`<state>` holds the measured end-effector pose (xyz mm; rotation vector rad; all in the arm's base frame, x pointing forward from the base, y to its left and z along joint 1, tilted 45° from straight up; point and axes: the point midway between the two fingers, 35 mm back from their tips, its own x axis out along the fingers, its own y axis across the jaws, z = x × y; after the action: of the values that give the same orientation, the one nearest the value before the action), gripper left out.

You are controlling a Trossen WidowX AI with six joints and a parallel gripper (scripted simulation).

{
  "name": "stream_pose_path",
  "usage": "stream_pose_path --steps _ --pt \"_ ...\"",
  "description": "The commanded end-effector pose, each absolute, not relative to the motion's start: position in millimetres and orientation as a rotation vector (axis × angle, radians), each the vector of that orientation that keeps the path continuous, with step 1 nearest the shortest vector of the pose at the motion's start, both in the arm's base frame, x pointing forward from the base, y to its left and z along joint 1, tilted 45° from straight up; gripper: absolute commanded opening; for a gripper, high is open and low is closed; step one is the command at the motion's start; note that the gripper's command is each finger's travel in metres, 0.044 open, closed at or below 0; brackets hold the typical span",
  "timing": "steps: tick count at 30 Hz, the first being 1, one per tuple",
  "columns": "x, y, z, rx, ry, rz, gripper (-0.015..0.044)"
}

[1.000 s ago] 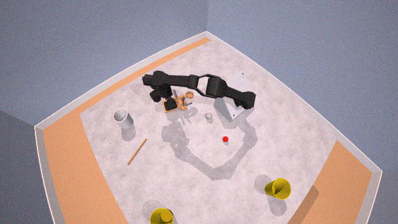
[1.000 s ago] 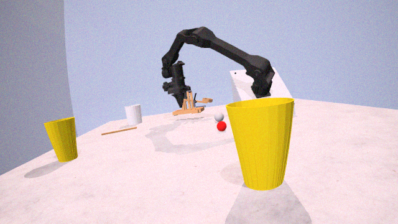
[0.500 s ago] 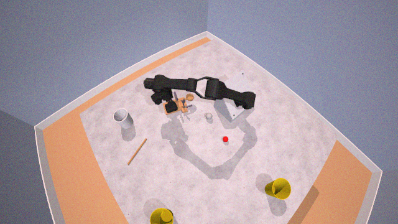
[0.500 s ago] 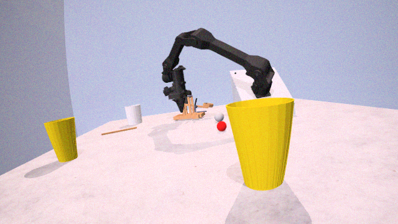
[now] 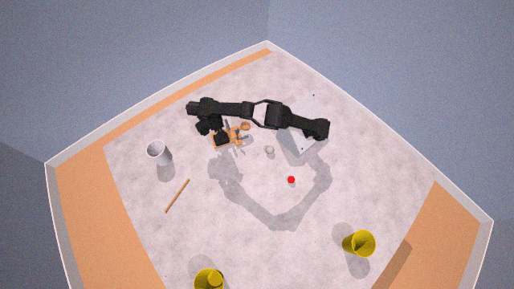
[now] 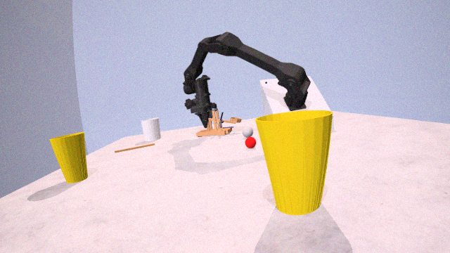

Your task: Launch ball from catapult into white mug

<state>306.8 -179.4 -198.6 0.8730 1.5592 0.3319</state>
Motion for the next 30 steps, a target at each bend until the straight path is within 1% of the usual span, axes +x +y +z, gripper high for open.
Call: stream_pose_path --steps 1,7,10,16,19,20,30 --pt "307 -181 -197 0.87 1.558 0.332 0.021" --pt "307 -181 -197 0.87 1.558 0.332 0.0368" --pt "308 -196 -184 0.869 1.558 0.33 0.044" --pt "301 -248 -128 0.871 1.561 0.327 0.044" --pt "301 -249 -126 0.871 1.561 0.327 0.044" --pt "304 -238 -140 0.88 1.558 0.325 0.044" --pt "299 -247 -129 0.878 1.553 0.32 0.044"
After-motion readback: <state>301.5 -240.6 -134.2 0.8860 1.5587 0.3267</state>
